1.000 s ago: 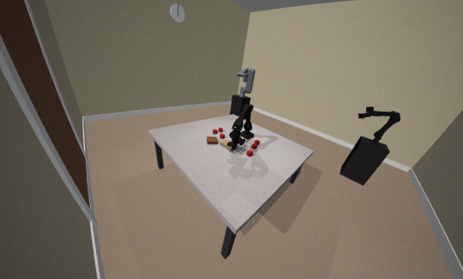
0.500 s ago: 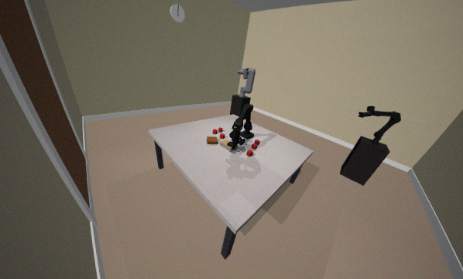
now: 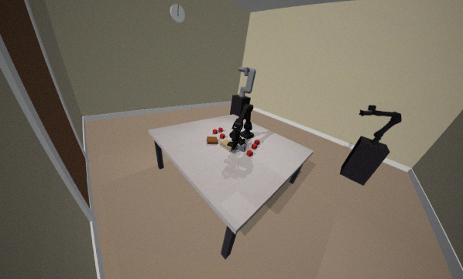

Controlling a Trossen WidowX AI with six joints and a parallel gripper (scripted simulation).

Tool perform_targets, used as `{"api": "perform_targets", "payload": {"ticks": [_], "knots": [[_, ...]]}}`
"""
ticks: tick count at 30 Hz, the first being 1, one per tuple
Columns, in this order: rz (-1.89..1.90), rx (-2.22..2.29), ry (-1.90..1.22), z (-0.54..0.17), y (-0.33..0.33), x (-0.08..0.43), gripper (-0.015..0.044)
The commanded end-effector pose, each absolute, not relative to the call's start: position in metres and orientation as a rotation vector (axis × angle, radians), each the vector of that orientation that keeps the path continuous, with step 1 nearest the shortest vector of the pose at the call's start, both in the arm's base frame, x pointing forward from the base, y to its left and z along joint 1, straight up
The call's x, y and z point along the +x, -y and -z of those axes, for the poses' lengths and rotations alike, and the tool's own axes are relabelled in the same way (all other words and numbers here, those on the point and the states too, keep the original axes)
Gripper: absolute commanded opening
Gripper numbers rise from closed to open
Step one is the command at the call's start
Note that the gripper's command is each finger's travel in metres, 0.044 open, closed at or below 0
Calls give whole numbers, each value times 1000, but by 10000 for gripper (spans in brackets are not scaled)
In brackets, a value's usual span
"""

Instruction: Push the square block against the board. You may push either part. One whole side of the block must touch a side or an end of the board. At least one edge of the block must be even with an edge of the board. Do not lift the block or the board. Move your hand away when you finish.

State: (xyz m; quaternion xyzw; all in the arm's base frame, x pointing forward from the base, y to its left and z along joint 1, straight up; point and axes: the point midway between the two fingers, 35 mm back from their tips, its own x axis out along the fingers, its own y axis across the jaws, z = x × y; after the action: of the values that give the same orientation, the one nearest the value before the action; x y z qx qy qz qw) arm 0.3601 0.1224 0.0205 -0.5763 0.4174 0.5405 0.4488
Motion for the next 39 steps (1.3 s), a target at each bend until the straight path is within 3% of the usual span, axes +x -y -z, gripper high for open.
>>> {"api": "perform_targets", "payload": {"ticks": [1,29,34,39], "knots": [[-1368,-1407,-1039,-13,-127,356,0],[-1368,-1407,-1039,-13,-127,356,0],[-1367,-1408,-1038,-65,-126,356,0],[-1367,-1407,-1039,-68,-126,356,0]]}}
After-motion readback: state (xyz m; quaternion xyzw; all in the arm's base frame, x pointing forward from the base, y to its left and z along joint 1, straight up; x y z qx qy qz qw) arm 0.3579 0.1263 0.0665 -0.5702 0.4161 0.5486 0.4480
